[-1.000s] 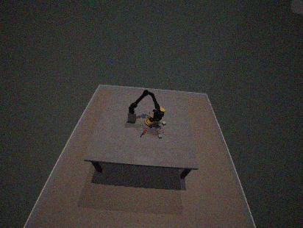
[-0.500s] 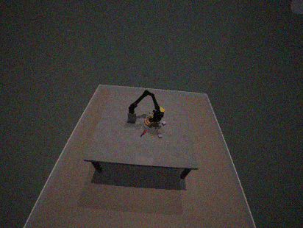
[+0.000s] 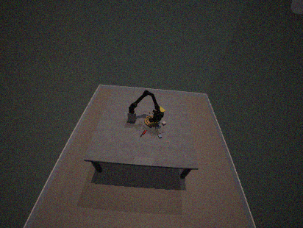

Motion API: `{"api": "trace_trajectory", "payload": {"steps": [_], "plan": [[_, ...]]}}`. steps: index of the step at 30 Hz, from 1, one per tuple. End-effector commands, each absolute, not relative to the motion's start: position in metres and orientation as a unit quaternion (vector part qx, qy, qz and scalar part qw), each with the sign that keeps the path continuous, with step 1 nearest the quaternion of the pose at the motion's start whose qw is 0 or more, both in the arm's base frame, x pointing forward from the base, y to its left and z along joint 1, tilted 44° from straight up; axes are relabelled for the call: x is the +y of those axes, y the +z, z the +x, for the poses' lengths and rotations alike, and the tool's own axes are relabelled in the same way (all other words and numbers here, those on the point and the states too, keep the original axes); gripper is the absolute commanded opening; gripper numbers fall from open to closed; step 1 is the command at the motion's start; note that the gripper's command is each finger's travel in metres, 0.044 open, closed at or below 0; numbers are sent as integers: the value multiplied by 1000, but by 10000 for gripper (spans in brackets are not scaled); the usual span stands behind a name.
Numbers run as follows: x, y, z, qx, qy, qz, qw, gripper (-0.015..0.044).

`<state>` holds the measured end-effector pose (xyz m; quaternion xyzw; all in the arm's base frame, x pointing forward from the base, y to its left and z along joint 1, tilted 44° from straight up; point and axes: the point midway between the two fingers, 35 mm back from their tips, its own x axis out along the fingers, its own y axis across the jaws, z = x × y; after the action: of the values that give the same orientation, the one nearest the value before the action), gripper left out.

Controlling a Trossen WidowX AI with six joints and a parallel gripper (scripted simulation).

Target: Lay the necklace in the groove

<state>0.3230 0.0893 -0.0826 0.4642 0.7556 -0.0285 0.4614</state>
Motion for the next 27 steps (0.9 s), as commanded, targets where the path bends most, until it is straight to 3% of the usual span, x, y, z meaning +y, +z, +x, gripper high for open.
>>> {"api": "trace_trajectory", "payload": {"steps": [1, 27], "plan": [[89, -82, 323, 755, -28, 464, 462, 0], [88, -77, 334, 756, -31, 467, 457, 0]]}}
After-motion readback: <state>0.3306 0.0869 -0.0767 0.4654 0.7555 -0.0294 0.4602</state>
